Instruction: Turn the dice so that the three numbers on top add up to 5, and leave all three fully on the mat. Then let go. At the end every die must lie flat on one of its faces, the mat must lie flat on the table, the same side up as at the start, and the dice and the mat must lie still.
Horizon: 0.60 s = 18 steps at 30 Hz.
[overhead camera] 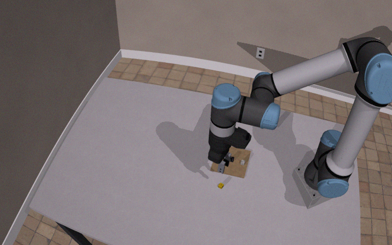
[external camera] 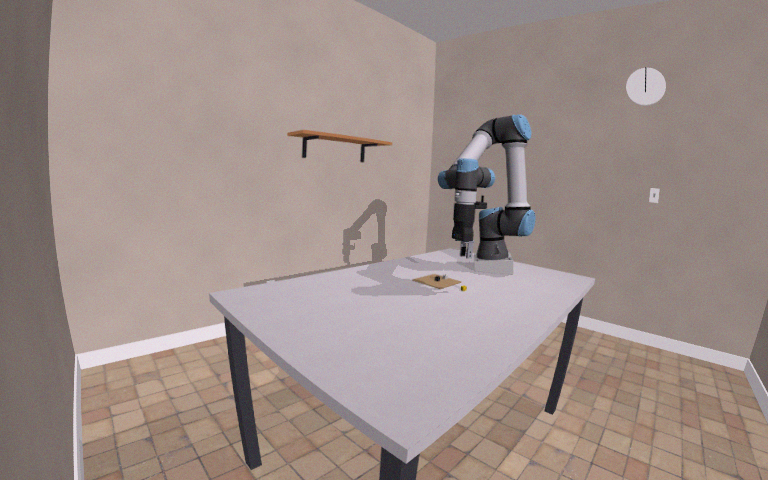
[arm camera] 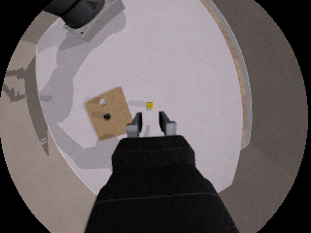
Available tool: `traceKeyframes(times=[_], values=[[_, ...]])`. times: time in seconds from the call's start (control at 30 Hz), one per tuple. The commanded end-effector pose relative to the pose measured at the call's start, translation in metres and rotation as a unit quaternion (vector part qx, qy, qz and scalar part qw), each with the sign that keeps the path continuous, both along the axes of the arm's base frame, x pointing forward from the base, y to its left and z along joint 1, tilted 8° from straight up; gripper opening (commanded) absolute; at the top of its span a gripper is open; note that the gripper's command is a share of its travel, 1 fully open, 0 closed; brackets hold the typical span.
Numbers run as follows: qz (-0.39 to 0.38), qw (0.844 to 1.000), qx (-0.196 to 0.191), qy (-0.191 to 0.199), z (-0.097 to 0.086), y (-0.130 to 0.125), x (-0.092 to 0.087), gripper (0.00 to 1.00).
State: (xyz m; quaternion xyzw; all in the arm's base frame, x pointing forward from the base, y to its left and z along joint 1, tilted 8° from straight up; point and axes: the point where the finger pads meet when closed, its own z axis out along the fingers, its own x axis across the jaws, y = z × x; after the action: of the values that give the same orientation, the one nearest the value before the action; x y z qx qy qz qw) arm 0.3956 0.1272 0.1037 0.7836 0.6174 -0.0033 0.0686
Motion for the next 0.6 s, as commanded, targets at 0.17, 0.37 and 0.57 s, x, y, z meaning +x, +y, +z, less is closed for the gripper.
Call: traceKeyframes(times=[0.17,0.37,0.57], values=[[0.0,1.0,0.0,0.001,0.001,0.0,0.0,1.0],[0.0,1.0,0.0,0.001,0.001,0.0,0.0,1.0],[-0.011,1.0,0.001,0.0,-0.02,-0.001,0.001,1.0]])
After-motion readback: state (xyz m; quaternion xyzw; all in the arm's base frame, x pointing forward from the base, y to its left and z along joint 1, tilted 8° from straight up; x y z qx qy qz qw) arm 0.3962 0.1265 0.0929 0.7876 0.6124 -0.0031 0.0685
